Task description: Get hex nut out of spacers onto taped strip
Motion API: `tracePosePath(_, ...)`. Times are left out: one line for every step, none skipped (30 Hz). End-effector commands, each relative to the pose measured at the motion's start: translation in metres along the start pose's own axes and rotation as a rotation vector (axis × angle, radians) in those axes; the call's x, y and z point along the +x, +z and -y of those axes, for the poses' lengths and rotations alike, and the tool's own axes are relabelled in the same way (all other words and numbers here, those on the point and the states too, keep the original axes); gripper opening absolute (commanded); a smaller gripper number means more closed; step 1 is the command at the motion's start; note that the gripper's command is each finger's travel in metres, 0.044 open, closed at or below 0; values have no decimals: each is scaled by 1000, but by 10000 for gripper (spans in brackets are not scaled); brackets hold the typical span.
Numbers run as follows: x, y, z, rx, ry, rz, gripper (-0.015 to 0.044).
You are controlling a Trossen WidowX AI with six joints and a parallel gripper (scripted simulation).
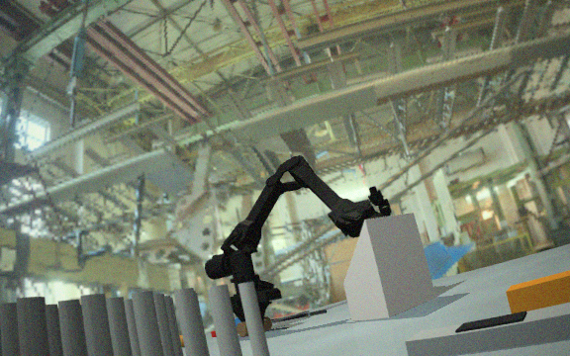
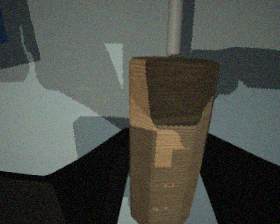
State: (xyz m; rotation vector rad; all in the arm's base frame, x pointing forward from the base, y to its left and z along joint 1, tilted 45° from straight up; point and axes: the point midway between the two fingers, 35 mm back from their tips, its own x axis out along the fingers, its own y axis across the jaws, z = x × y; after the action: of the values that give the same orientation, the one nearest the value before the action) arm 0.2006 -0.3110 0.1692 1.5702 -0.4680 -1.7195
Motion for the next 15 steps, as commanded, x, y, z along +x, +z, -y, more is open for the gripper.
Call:
tracePosePath(-10,-1,-1,-3,-1,-3,50)
tracePosePath(-18,-2,-1,-2,-1,-3,23)
tracePosePath(-26,-2,-1,-1,-2,-3,0)
tracePosePath(-33,-2,-1,0,-2,-2,0)
tracePosePath(-41,-1,-1,0,-2,-2,0)
tracePosePath(-49,-1,-1,1,-2,-2,0)
tracePosePath(-55,0,-1,2,-2,-2,0)
tracePosePath(-58,0,0,2,-2,-2,0)
tracePosePath(-59,0,0,2,-2,-2,0)
tracePosePath(-59,0,0,2,-2,-2,0)
tracePosePath(-59,0,0,2,-2,-2,0)
tracePosePath(-59,0,0,-4,-2,-2,0)
tracePosePath(-59,0,0,-21,-2,-2,0)
tracePosePath(-59,0,0,-50,-2,-2,0)
tracePosePath(-59,0,0,-84,-2,-2,0)
